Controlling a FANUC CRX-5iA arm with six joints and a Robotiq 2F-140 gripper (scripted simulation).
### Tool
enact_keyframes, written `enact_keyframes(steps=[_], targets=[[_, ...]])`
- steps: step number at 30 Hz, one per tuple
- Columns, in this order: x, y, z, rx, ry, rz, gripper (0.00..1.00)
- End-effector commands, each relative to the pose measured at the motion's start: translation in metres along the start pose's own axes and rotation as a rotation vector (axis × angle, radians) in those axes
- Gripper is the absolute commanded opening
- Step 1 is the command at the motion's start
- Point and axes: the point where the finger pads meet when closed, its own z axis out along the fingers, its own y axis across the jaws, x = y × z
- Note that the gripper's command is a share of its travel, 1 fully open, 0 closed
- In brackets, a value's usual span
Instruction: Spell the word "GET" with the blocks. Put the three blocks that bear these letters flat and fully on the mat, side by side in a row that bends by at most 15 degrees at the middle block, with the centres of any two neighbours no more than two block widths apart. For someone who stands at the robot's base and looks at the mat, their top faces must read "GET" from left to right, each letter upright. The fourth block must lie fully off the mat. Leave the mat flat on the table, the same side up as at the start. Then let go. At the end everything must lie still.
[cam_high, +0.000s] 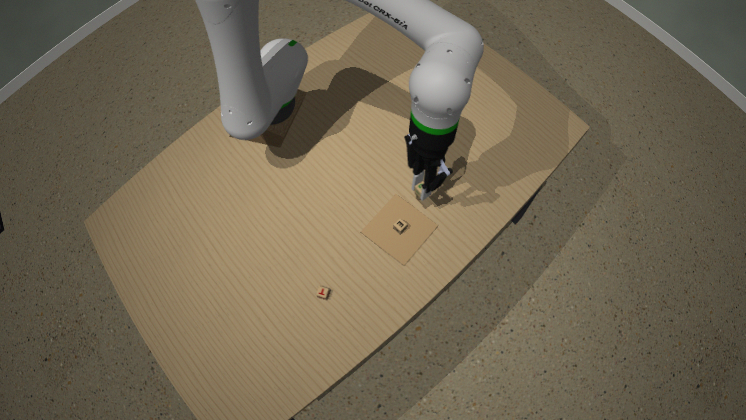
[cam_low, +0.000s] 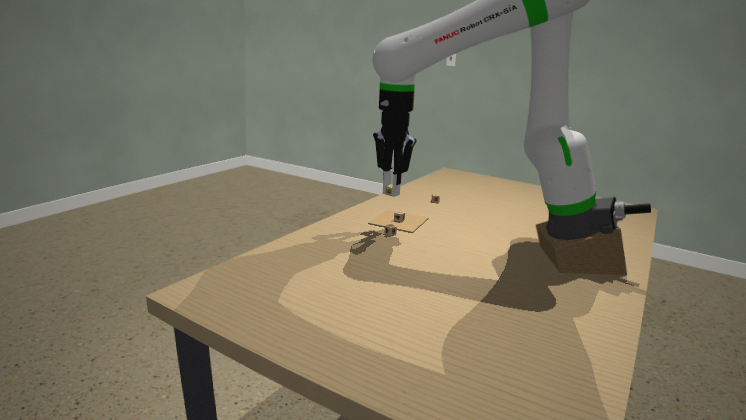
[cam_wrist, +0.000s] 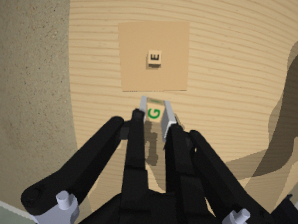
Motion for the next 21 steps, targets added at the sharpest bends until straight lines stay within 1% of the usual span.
enact_keyframes(steps=[1,5,21], targets=[[0.016,-0.004,-0.001,-0.016,-0.025,-0.093,0.13],[0.028,-0.006,-0.002,-0.012,-0.027,-0.153,0.13],[0.029,-0.006,-0.001,-0.012,-0.027,-0.157,0.13]])
